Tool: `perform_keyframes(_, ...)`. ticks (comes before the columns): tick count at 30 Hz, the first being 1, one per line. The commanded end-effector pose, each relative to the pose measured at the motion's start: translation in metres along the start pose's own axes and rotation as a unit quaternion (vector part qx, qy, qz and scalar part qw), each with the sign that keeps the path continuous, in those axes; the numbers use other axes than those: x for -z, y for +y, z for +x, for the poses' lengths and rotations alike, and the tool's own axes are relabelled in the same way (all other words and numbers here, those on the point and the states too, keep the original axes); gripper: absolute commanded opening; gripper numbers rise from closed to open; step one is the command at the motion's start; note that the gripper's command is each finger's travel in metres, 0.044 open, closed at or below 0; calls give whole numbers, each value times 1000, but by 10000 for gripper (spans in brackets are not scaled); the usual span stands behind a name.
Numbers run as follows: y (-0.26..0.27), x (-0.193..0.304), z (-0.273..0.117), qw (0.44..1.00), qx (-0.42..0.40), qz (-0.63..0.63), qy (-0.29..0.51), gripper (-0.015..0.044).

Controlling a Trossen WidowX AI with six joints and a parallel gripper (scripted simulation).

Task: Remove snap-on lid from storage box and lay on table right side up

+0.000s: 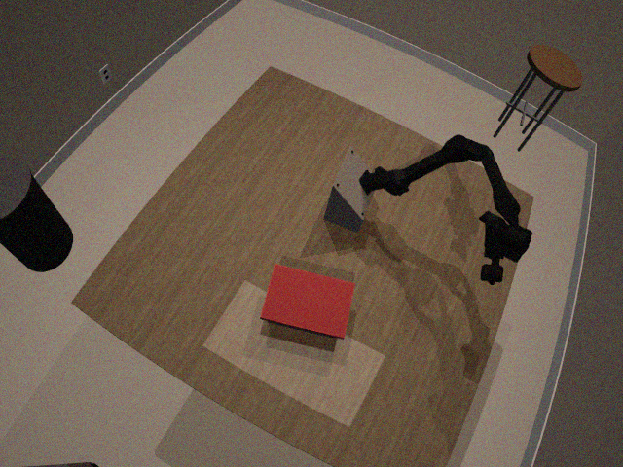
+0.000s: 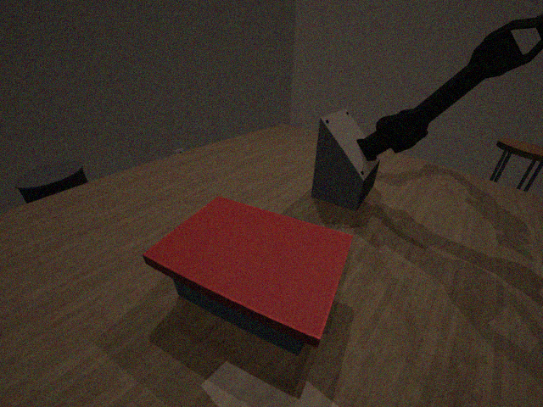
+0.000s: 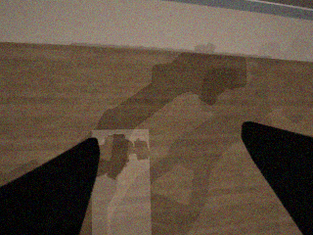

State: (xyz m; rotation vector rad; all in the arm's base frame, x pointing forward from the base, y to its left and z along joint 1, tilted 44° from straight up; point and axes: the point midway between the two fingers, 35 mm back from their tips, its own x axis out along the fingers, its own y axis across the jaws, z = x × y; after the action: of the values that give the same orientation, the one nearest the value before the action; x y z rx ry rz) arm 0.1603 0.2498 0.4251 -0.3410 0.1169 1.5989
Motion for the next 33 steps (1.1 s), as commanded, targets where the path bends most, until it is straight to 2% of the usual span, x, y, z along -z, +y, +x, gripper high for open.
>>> perform_keyframes(1, -2, 2, 0, 1000, 3, 5, 2, 374)
perform_keyframes(6, -54, 51, 0, 988, 63, 141, 28, 242)
perform_keyframes(12, -98, 104, -6, 952, 106, 287, 27, 235)
perform_keyframes(14, -116, 133, -13, 924, 125, 360, 20, 235)
perform_keyframes(20, -157, 233, -47, 793, 181, 580, -26, 235)
perform_keyframes(23, -161, 258, -58, 752, 193, 629, -42, 235)
perform_keyframes(30, -154, 370, -113, 511, 222, 818, -144, 235)
perform_keyframes(32, -151, 380, -117, 485, 222, 832, -155, 235)
perform_keyframes(33, -147, 391, -123, 452, 222, 847, -169, 235)
